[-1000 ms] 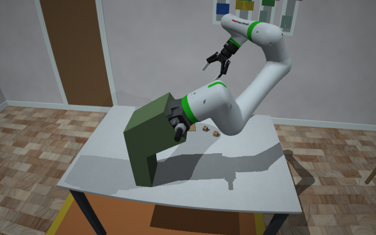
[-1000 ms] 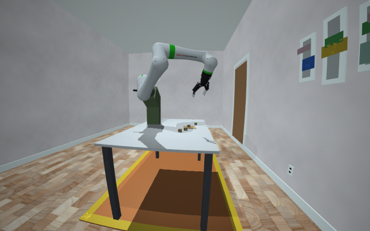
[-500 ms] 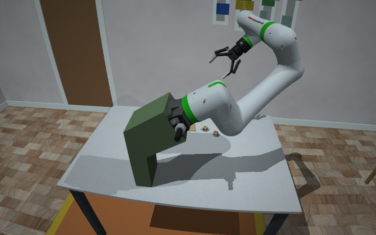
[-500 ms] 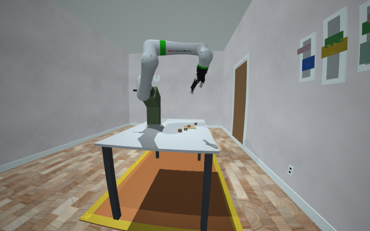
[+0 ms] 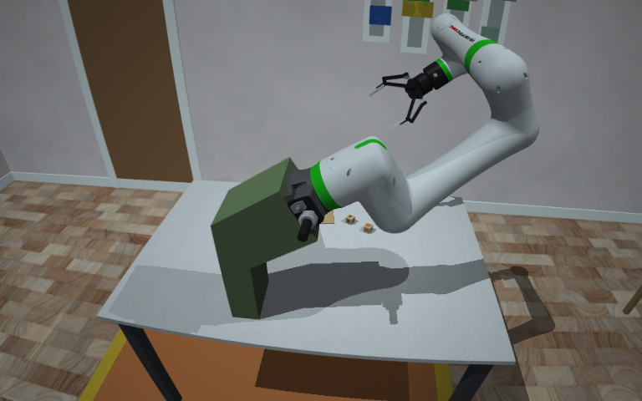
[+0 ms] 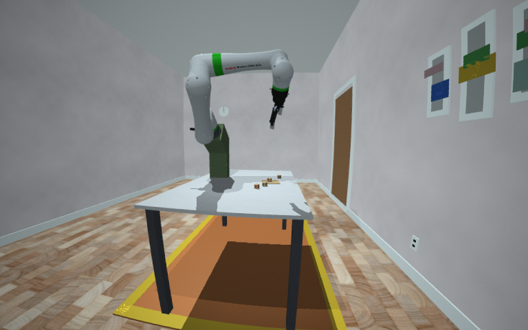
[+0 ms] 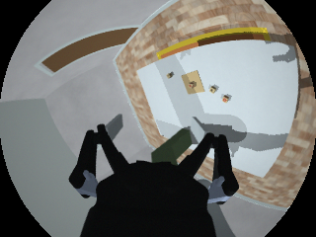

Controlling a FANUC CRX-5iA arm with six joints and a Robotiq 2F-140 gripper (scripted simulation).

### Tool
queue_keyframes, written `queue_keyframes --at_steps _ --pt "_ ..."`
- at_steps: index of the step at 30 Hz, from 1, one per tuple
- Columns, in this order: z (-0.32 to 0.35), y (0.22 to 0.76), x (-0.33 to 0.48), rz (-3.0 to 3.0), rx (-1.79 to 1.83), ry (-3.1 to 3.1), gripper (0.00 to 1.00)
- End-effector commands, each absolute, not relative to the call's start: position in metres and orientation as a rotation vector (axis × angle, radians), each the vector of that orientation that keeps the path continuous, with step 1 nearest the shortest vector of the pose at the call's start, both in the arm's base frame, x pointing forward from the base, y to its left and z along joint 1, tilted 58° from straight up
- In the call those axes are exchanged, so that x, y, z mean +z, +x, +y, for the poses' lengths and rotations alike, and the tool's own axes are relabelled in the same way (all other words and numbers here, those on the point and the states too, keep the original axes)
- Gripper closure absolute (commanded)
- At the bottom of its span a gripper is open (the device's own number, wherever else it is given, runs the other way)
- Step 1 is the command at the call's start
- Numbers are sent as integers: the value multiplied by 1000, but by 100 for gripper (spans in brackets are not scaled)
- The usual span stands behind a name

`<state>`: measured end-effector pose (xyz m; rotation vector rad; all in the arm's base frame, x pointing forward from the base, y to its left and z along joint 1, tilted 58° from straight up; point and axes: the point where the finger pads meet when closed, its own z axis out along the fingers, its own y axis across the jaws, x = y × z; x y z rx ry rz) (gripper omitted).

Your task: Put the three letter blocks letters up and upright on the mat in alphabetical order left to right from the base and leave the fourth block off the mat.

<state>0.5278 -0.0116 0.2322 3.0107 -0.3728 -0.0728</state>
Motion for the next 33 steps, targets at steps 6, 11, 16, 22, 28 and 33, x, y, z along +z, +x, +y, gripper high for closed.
queue_keyframes --at_steps 6,11,16,22,28,33 --pt "-14 506 249 -224 -49 3073 0" --pt "-21 510 237 -338 -70 3026 0" --pt "-33 514 218 -510 -92 2946 0" --pt "-46 518 197 -695 -104 2836 0" --pt "-59 522 176 -865 -101 2714 0" --pt "-70 524 160 -986 -89 2614 0"
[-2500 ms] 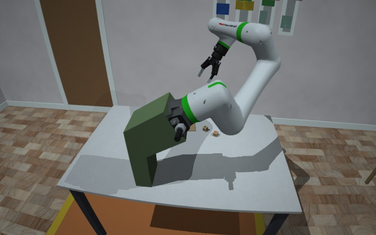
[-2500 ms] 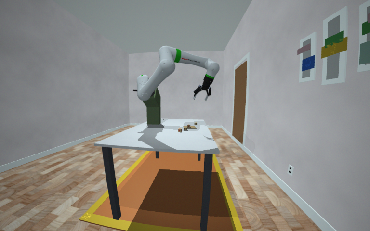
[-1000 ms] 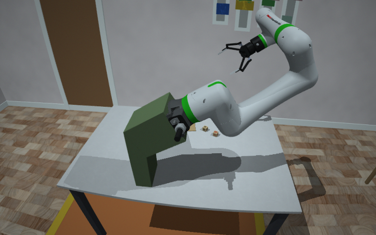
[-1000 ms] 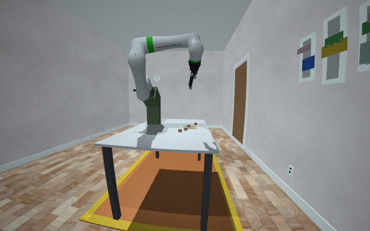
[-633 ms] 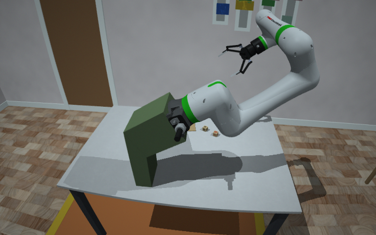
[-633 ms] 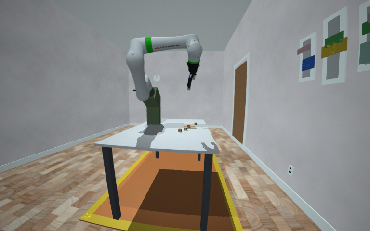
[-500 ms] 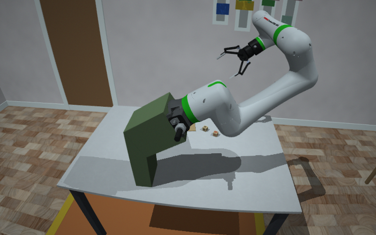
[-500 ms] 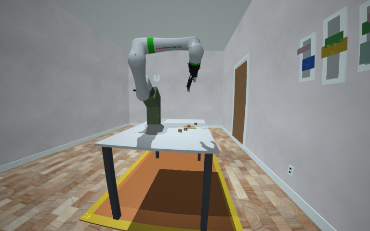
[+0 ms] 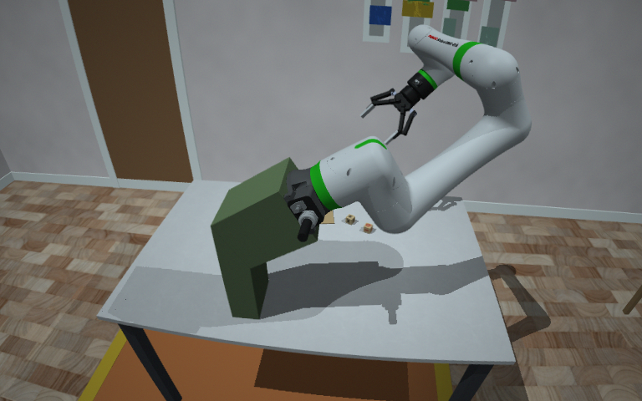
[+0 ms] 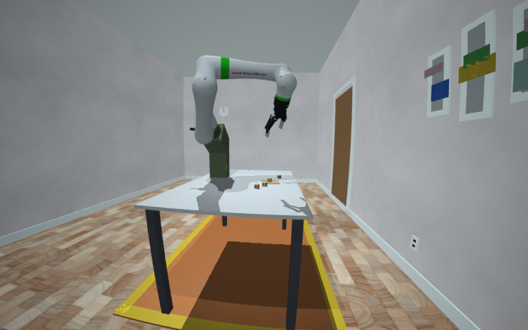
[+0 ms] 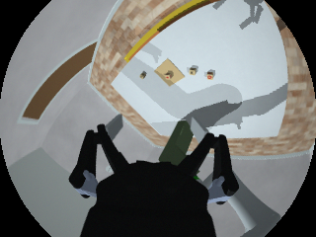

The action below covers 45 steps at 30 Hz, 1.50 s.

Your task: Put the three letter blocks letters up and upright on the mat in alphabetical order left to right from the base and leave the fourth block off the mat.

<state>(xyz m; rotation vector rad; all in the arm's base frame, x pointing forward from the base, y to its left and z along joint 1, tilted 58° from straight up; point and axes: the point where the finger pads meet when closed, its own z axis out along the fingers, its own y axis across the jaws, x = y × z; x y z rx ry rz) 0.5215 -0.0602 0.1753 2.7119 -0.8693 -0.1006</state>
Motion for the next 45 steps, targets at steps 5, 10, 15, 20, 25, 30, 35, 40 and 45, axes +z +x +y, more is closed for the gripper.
queue_keyframes --at_steps 5,10,15,20,25,30,35,40,45 --pt "-81 527 143 -1105 -66 2500 0" --pt "-89 529 130 -1194 -40 2405 0" --pt "-101 531 111 -1305 5 2271 0" --pt "-112 532 95 -1394 56 2150 0" --pt "-122 534 78 -1474 115 2027 0" --pt "-132 535 62 -1541 179 1913 0" --pt "-140 536 47 -1600 248 1801 0" --pt "-150 537 30 -1655 329 1685 0" --pt "-155 538 19 -1685 380 1617 0"
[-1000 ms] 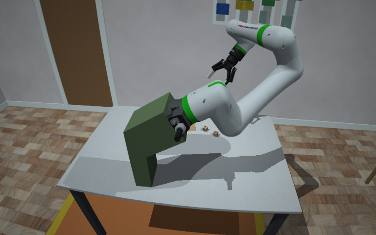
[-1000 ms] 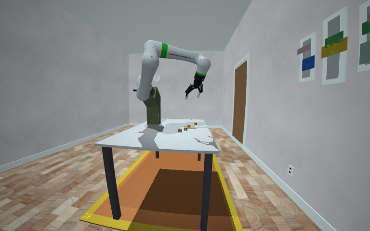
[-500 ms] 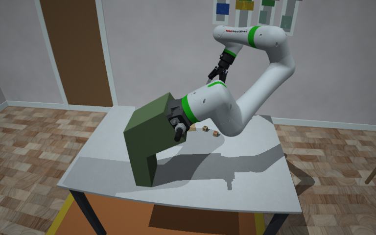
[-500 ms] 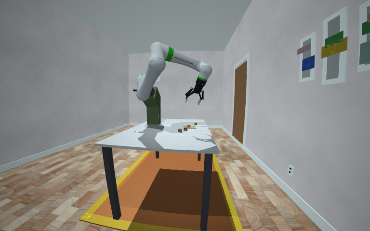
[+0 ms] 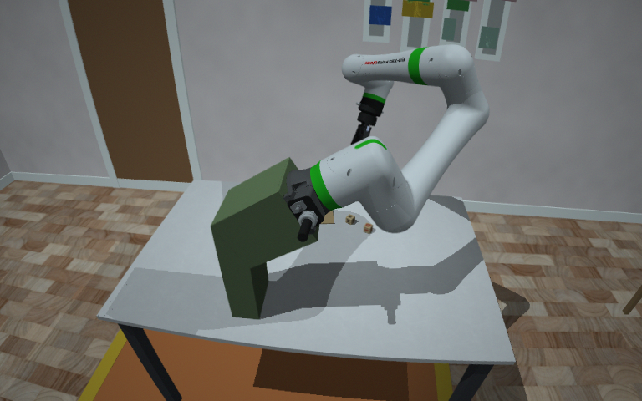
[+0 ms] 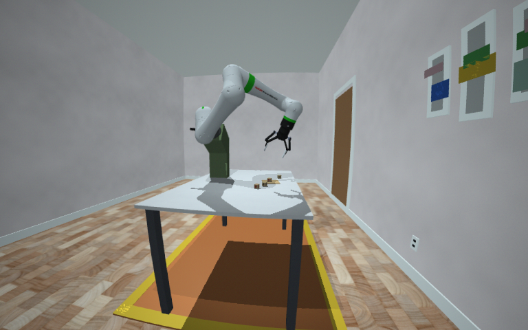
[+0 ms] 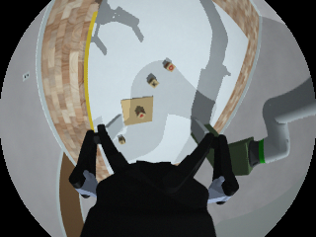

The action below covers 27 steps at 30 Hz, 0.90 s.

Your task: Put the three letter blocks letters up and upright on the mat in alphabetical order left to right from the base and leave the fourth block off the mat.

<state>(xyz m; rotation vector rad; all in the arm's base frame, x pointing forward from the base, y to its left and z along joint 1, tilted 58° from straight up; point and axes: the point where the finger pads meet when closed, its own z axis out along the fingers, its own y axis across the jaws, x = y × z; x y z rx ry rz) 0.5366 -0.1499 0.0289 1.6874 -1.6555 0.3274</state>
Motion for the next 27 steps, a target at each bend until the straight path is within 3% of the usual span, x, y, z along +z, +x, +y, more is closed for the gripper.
queue_keyframes --at_steps 1,27 --pt "-160 538 10 -1710 429 1556 0" --pt "-192 536 -75 -1868 887 1103 0"
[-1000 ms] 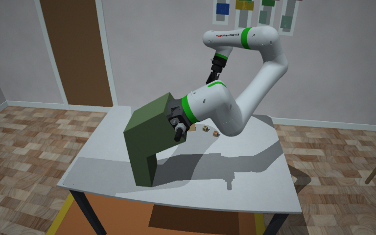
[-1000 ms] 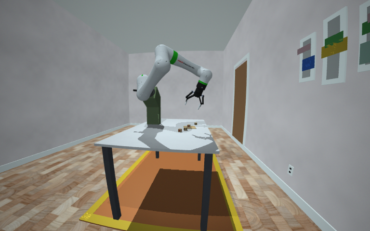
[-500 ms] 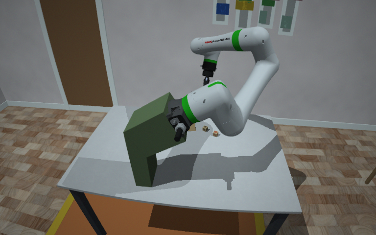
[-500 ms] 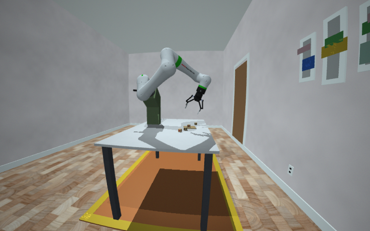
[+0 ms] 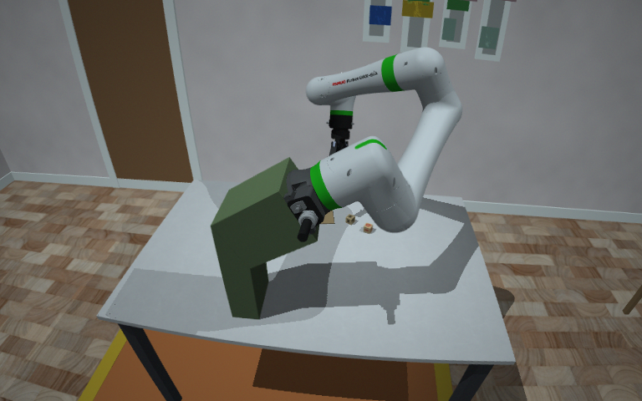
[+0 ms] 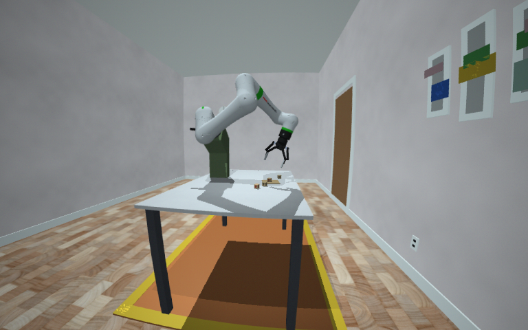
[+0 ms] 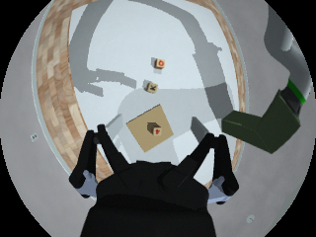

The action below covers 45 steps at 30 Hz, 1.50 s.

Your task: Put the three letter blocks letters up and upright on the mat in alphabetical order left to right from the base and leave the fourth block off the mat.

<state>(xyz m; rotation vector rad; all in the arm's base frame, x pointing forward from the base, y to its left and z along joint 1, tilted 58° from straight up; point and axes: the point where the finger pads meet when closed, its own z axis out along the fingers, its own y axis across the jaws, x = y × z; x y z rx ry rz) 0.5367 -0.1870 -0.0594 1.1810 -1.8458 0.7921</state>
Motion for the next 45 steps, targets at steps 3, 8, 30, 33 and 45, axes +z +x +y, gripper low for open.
queue_keyframes --at_steps 3,8,30,33,45 --pt "-196 535 -90 -1889 966 1041 0" --pt "-198 534 -98 -1900 1007 1010 0" --pt "-211 520 -173 -2005 1356 773 0" --pt "-212 518 -178 -2012 1376 760 0" --pt "-212 517 -182 -2018 1392 751 0"
